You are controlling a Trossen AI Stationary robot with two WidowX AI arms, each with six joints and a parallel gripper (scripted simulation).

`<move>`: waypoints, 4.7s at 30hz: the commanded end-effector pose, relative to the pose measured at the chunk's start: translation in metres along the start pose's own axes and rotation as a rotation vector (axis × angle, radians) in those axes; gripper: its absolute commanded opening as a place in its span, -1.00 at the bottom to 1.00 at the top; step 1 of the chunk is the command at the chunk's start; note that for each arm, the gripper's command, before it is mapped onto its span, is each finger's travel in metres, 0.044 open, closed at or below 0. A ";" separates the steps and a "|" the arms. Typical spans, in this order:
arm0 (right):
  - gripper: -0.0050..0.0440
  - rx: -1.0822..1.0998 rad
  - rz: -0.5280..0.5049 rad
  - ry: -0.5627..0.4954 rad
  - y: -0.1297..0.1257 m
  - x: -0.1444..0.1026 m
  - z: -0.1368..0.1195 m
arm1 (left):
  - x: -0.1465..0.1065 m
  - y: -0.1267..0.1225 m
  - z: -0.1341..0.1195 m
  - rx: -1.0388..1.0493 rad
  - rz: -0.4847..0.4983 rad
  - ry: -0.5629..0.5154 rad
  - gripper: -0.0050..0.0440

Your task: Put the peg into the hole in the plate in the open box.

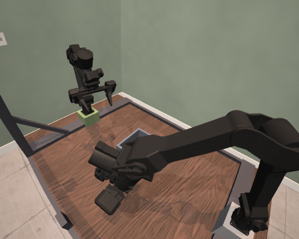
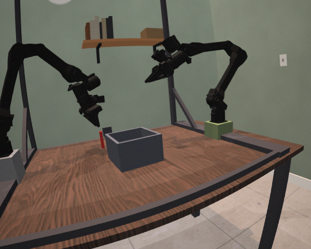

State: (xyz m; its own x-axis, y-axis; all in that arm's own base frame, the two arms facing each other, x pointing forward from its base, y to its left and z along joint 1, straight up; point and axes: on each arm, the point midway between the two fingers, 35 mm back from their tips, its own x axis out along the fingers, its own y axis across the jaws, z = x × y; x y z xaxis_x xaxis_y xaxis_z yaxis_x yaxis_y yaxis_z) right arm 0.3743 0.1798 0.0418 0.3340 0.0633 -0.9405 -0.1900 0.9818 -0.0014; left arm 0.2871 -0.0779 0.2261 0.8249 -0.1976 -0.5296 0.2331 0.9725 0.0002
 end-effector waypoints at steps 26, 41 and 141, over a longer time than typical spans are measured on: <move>-0.10 0.048 -0.005 -0.033 0.002 0.043 0.012 | -0.004 0.000 0.006 -0.001 -0.001 -0.020 1.00; -0.51 0.050 -0.006 -0.035 0.002 0.041 0.010 | -0.004 0.000 0.006 -0.001 -0.001 -0.020 1.00; -0.68 0.045 -0.018 -0.013 -0.233 0.009 0.058 | -0.147 0.045 -0.032 -0.152 0.241 -0.008 1.00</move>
State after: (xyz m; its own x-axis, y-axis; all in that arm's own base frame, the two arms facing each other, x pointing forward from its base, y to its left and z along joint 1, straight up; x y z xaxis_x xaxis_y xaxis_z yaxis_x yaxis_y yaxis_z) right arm 0.4732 -0.0364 0.0545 0.3377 0.0479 -0.9400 -0.1403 0.9901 0.0000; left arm 0.1596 -0.0012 0.2741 0.8493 0.0410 -0.5264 -0.0488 0.9988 -0.0009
